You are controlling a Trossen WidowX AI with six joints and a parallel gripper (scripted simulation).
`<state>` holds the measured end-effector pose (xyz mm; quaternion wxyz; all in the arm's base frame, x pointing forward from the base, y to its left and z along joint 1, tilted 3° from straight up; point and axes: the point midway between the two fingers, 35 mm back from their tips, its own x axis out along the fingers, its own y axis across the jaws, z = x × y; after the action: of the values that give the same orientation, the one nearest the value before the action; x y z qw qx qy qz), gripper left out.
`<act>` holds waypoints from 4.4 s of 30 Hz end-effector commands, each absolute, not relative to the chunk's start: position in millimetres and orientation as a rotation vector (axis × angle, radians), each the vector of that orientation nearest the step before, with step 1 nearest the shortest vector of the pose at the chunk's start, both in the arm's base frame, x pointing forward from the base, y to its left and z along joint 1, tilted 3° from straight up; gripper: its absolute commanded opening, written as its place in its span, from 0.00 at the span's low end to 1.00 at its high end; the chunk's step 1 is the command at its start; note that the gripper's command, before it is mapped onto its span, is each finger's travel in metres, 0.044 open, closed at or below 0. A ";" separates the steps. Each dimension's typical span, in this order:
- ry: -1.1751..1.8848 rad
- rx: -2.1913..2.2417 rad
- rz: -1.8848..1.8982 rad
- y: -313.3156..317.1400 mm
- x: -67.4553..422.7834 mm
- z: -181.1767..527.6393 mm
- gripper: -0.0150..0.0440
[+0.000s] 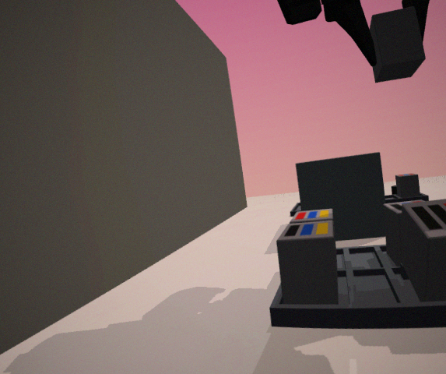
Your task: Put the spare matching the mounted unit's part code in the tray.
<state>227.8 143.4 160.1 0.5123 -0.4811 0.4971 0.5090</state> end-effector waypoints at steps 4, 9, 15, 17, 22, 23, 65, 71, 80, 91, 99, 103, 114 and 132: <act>1.218 -1.126 1.214 123.2 252.9 158.7 0.25; 1.222 -1.119 1.206 105.7 270.0 158.9 0.25; 1.207 -1.118 1.186 80.6 292.0 160.3 0.25; 1.202 -1.119 1.177 71.2 299.0 160.8 0.25; 1.201 -1.126 1.164 46.4 314.1 161.6 0.25; 1.203 -1.127 1.161 40.8 316.9 161.7 0.25; 1.209 -1.231 1.250 -192.3 339.6 148.4 0.25; 1.209 -1.231 1.250 -192.9 340.5 143.8 0.25; 1.209 -1.231 1.250 -193.8 341.8 136.7 0.25; 1.209 -1.231 1.250 -194.7 343.1 128.0 0.25; 1.209 -1.231 1.250 -195.3 344.0 121.6 0.25; 1.209 -1.231 1.250 -195.6 344.3 118.4 0.25; 1.209 -1.232 1.250 -196.2 345.2 109.7 0.25; 1.209 -1.232 1.250 -197.0 346.1 95.3 0.25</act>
<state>347.3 -196.8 100.7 0.4877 -0.5070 0.4957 0.5093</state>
